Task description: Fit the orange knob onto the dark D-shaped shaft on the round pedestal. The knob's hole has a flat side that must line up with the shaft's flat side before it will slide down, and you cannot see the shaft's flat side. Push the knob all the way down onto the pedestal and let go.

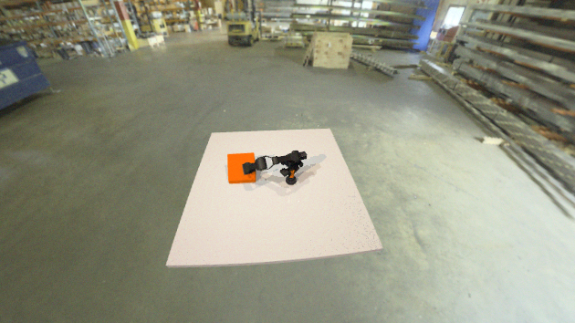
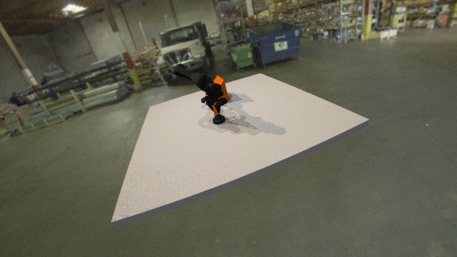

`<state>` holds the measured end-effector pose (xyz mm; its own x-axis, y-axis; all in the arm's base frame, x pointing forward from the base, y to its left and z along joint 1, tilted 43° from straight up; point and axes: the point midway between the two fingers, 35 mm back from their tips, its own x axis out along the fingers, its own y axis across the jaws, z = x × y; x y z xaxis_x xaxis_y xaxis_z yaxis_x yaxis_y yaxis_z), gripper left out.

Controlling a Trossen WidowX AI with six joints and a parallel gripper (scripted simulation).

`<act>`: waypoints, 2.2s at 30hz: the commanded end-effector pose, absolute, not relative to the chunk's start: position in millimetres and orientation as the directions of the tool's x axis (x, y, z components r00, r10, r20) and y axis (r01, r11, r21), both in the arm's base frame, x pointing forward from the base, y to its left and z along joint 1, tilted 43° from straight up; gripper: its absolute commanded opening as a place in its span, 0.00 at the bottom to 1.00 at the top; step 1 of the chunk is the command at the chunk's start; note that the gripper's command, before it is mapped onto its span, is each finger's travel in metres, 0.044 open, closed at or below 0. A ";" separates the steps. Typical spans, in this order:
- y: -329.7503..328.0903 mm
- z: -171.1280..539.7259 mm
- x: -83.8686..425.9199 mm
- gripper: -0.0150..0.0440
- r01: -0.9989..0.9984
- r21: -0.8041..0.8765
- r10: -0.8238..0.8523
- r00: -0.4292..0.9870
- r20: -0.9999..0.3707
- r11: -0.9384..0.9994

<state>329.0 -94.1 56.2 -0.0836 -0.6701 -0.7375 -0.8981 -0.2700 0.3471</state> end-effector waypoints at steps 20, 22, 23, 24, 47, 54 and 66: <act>-92.7 57.6 330.2 0.25 -0.787 0.460 -0.670 -0.081 -0.737 -0.411; -92.8 57.5 329.5 0.25 -0.787 0.460 -0.670 -0.081 -0.737 -0.411; -92.7 57.6 329.5 0.25 -0.787 0.460 -0.670 -0.081 -0.737 -0.411; -93.4 56.9 329.4 0.25 -0.787 0.460 -0.670 -0.081 -0.737 -0.411; -91.2 59.4 332.1 0.25 -0.650 0.549 -0.670 -0.081 -0.738 -0.525; -92.0 58.1 331.2 0.25 -0.642 0.553 -0.670 -0.081 -0.738 -0.531; -94.7 55.6 329.7 0.25 -0.642 0.553 -0.671 -0.081 -0.737 -0.530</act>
<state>329.1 -94.6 55.8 -0.0854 -0.6693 -0.7381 -0.6462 -0.5266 0.5524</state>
